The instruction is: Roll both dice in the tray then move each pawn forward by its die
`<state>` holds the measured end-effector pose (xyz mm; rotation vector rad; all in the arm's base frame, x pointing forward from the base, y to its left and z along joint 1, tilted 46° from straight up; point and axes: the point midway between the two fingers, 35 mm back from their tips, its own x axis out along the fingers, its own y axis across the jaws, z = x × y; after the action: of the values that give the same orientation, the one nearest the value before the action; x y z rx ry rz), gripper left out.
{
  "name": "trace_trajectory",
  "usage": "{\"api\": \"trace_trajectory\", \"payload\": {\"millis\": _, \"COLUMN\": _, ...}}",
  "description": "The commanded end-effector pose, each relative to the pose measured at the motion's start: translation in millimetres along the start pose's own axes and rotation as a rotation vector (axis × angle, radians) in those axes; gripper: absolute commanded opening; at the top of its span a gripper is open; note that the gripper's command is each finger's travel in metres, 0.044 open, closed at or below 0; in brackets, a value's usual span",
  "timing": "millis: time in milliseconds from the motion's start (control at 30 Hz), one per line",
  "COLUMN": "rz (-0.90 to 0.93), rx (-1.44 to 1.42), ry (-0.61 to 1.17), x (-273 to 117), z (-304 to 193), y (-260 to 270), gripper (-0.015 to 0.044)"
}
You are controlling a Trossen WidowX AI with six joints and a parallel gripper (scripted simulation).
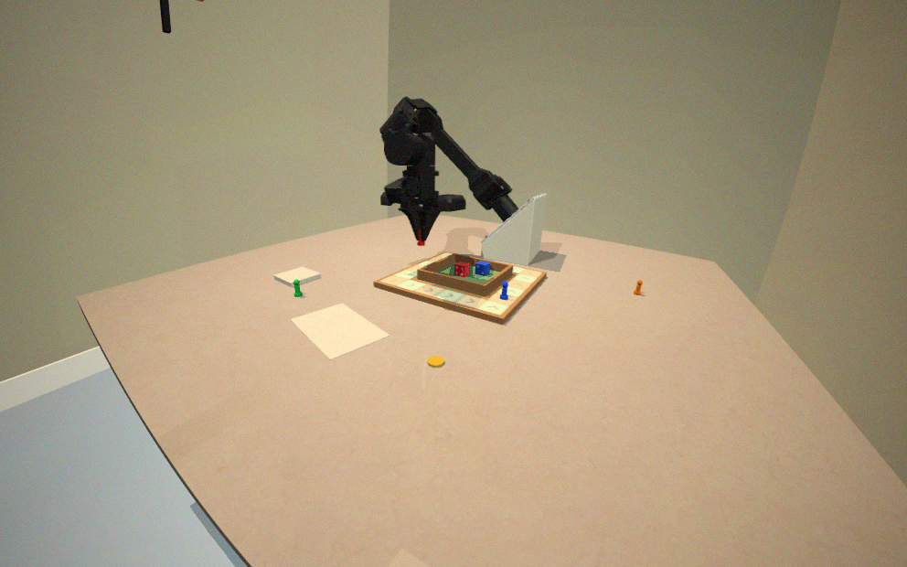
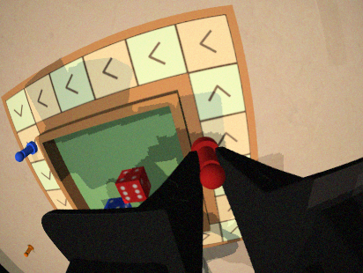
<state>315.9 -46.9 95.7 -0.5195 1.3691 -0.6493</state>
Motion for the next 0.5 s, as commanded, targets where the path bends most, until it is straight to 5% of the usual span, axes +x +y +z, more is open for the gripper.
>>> {"api": "trace_trajectory", "payload": {"millis": 0, "rz": -0.021, "rx": -0.004, "ry": -0.001, "x": 11.0, "z": 15.3, "y": -14.7, "gripper": 0.0000}}
{"api": "trace_trajectory", "payload": {"millis": 467, "rz": -0.031, "rx": -0.004, "ry": 0.001, "x": 50.0, "z": 20.7, "y": -22.9, "gripper": 0.0000}}
